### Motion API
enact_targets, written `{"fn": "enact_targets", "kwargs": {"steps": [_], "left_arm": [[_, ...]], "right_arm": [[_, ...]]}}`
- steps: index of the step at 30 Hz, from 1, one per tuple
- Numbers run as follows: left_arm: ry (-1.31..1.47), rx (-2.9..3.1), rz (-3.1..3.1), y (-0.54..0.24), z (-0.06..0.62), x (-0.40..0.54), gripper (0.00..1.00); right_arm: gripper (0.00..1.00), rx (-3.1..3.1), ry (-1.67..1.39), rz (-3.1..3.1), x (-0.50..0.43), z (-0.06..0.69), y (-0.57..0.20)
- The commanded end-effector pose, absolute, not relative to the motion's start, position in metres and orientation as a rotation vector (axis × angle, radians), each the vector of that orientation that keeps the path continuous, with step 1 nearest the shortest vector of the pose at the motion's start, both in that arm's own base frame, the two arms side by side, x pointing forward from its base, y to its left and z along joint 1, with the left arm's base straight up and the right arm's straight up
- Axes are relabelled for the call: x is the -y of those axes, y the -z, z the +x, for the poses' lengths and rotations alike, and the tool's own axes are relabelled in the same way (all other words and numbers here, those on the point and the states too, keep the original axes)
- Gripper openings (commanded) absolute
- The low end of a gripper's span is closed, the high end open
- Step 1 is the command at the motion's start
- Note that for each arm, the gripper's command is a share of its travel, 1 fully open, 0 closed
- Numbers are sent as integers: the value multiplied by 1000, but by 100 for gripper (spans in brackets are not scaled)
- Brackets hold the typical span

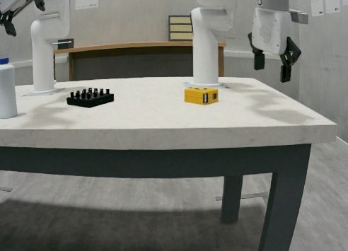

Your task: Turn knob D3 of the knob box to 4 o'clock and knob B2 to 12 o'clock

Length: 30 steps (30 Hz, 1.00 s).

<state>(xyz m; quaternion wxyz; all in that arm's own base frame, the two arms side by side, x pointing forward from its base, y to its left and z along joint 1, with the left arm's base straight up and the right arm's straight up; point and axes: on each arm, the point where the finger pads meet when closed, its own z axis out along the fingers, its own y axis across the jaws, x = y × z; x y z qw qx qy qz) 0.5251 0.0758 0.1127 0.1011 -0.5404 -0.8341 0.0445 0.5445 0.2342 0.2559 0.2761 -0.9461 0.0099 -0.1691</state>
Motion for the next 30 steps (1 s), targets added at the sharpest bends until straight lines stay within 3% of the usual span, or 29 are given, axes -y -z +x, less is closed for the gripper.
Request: {"fn": "enact_targets", "kwargs": {"steps": [1,30], "left_arm": [[-135,2466,-1615,-119,522,-92,100],[-182,2432,-1835,-171,417,-272,100]], "right_arm": [[100,-26,460,-2540,-234,545,-258],[100,-26,460,-2540,-234,545,-258]]}}
